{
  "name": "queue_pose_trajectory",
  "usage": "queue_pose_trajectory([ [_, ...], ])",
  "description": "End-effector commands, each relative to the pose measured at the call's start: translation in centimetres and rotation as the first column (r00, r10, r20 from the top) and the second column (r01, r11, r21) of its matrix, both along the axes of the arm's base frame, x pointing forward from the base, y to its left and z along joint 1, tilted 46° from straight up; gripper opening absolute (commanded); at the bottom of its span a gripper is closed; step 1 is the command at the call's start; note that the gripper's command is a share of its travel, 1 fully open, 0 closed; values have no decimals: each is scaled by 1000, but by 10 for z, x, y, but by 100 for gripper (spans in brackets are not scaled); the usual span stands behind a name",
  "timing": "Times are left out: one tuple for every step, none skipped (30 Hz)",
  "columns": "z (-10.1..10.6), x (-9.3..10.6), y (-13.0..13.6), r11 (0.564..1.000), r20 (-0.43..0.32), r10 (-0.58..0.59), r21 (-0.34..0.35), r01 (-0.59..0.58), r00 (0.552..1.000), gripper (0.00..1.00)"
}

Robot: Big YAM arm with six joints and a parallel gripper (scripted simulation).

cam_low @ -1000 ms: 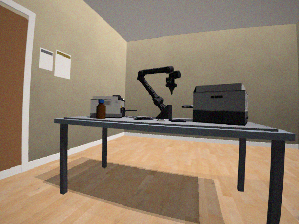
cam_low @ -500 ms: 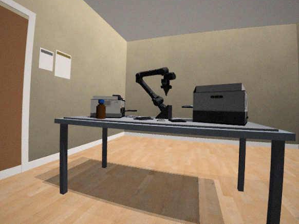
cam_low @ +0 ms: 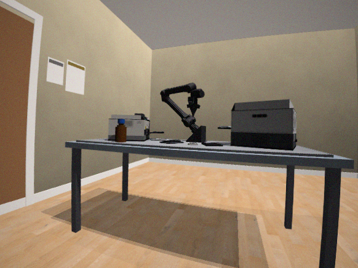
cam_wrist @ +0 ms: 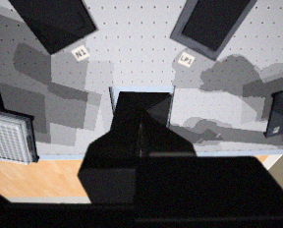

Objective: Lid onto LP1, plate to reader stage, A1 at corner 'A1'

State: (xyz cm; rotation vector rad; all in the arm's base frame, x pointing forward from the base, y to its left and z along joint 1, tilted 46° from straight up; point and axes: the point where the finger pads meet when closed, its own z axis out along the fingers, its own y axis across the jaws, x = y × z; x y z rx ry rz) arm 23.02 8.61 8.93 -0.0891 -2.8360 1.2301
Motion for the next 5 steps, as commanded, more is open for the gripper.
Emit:
queue_pose_trajectory([
  [18, 9, -8, 1000, 12, 1, 31, -2, 1000, 0],
  [18, 8, -8, 999, 9, 5, 33, -5, 1000, 0],
  [14, 7, -5, 999, 5, 5, 31, -5, 1000, 0],
  [11, 6, -3, 1000, 3, 5, 29, -5, 1000, 0],
  [8, 6, -1, 1000, 1, 4, 28, -4, 1000, 0],
])
